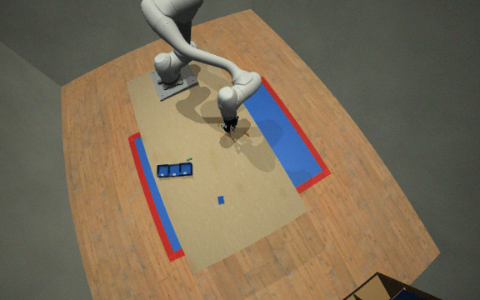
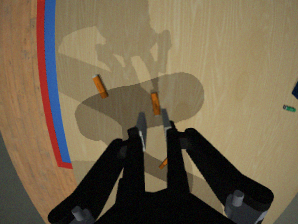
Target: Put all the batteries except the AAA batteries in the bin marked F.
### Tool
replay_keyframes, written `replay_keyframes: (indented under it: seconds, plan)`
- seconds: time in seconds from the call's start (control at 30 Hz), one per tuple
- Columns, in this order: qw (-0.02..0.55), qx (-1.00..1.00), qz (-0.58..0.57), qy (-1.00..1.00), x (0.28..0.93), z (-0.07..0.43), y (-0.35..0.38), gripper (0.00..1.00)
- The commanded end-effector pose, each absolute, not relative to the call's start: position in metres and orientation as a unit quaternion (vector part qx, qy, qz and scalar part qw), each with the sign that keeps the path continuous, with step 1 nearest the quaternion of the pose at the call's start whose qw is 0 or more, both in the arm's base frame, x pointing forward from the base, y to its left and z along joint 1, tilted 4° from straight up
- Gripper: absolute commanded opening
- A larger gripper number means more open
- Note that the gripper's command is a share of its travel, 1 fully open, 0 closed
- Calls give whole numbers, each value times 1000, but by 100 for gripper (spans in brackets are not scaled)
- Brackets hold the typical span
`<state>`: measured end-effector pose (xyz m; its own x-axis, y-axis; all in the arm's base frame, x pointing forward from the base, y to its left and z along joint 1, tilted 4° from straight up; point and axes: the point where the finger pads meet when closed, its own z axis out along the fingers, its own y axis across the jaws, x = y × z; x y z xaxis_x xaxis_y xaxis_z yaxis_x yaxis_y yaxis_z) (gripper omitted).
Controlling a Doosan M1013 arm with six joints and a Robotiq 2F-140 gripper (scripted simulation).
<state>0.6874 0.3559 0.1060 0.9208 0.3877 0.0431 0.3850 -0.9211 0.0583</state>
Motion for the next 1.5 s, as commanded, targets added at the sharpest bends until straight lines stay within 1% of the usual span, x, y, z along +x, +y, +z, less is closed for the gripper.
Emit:
replay_keyframes:
  seconds: [0.0,0.97,1.3,1.47]
  plan:
    - [25,980,29,197,691,106,354,26]
    - [25,980,29,197,695,107,350,26]
    - [25,980,29,197,696,67,348,26]
    - [25,980,29,197,696,55,347,26]
